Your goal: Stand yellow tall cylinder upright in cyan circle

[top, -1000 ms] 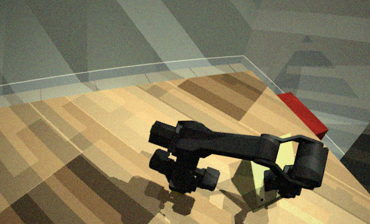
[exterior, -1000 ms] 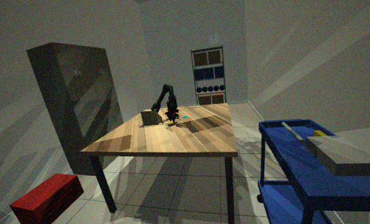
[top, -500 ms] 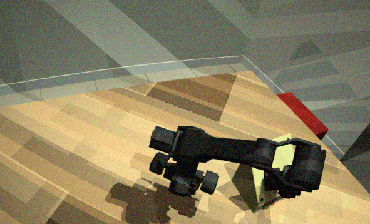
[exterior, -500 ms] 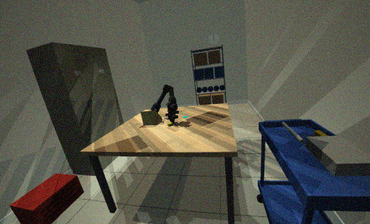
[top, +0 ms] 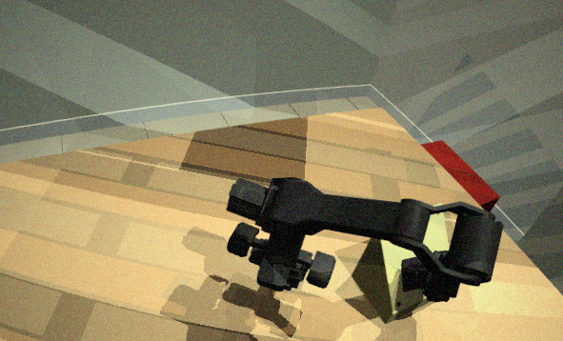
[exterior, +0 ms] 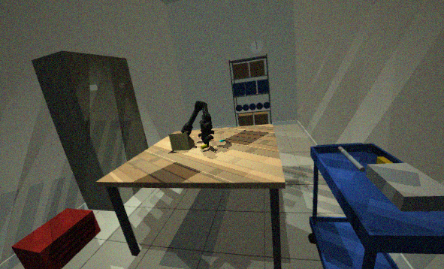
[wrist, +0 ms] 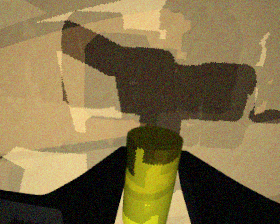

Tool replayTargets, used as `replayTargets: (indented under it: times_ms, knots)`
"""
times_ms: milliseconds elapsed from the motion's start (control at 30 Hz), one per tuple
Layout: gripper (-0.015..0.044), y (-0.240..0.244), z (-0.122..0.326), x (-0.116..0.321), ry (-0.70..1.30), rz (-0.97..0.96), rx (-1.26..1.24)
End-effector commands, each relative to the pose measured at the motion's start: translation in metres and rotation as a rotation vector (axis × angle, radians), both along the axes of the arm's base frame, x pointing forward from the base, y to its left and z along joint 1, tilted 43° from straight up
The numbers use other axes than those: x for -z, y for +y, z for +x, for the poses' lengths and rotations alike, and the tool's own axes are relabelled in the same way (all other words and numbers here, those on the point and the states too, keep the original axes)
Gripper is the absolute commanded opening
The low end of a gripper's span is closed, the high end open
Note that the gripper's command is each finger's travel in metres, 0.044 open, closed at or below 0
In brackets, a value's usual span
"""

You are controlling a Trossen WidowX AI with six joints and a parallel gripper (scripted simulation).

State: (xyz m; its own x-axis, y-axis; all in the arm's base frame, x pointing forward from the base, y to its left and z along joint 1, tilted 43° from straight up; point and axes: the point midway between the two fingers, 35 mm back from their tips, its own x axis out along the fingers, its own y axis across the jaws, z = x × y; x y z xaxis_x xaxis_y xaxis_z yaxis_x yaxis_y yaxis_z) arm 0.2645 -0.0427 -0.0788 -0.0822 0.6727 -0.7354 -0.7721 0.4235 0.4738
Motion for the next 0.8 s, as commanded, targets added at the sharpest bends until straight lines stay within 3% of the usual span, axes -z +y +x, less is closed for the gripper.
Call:
replayTargets:
  times_ms: [0,767]
  knots:
    - [0.0105,-0.012,0.004,-0.011,-0.009,-0.008,-0.003]
    - [0.0105,-0.056,0.004,-0.063,-0.007,-0.006,-0.004]
